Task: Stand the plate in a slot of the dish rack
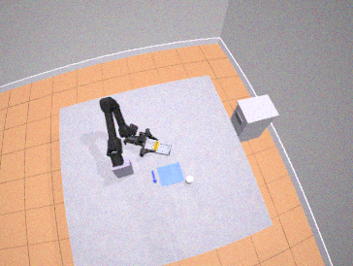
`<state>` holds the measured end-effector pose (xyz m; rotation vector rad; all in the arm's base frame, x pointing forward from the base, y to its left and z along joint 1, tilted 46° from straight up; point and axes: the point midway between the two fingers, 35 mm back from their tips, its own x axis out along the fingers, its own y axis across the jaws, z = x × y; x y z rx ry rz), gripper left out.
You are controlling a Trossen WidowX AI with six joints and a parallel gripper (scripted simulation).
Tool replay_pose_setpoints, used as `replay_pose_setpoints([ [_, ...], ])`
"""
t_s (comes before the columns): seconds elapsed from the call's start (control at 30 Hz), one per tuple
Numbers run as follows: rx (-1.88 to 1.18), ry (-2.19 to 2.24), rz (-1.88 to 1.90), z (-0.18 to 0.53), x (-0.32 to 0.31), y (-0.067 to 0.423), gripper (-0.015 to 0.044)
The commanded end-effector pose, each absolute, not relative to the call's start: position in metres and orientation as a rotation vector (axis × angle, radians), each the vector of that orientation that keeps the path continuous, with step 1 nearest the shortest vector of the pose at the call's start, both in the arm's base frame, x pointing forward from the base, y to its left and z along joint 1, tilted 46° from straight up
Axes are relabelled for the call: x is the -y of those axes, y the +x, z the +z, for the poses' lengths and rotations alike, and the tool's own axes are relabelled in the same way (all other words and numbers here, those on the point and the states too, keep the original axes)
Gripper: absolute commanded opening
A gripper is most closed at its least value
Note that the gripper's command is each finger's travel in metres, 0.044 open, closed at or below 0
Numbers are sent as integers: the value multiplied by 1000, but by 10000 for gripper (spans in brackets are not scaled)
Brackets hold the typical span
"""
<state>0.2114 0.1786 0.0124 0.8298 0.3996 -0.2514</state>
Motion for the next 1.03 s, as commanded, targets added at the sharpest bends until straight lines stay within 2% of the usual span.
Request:
replay_pose_setpoints([
  [0.0, -400, 830, -251, 12, -179, 211, 400],
  [0.6, -392, 792, -253, 99, -105, 233, 400],
  [1.0, -525, 591, -302, 86, -93, 246, 400],
])
